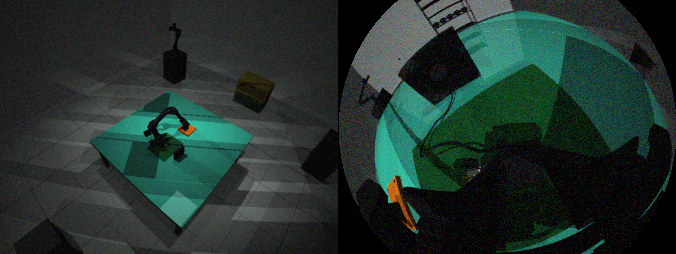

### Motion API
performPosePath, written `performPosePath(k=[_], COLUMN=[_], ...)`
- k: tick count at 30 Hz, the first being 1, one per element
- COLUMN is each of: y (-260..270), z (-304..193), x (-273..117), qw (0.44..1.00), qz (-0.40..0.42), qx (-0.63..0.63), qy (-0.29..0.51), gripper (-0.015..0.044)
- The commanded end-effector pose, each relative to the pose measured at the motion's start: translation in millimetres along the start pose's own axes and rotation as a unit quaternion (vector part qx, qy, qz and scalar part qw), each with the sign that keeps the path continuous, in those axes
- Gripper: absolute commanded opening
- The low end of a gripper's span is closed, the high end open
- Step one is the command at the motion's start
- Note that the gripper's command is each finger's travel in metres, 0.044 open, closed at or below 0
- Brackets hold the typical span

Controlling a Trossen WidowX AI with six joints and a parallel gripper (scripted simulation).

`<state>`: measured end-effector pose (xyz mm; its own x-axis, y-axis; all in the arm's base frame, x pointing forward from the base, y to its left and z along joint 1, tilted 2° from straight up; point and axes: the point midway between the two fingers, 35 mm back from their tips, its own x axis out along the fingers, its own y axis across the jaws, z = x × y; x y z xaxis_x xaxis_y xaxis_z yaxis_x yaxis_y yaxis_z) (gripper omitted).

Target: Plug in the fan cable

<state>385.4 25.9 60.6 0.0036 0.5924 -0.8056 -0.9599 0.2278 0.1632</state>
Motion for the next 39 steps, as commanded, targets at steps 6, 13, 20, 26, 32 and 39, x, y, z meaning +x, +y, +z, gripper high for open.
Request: performPosePath(k=[6, 13, 20, 26, 32, 39], y=[0, 0, -1, -2, -3, -4], z=[-3, -4, -6, -8, -10, -13], x=[1, -1, -4, -7, -12, -18], qw=[0.998, 0.993, 0.986, 0.978, 0.968, 0.954], qz=[0.0, -0.005, -0.015, -0.026, -0.04, -0.06], qx=[-0.008, -0.013, -0.019, -0.025, -0.03, -0.035], qy=[-0.065, -0.114, -0.164, -0.206, -0.245, -0.29], gripper=[0.0, 0.0, 0.0, 0.0, 0.0, 0.0])
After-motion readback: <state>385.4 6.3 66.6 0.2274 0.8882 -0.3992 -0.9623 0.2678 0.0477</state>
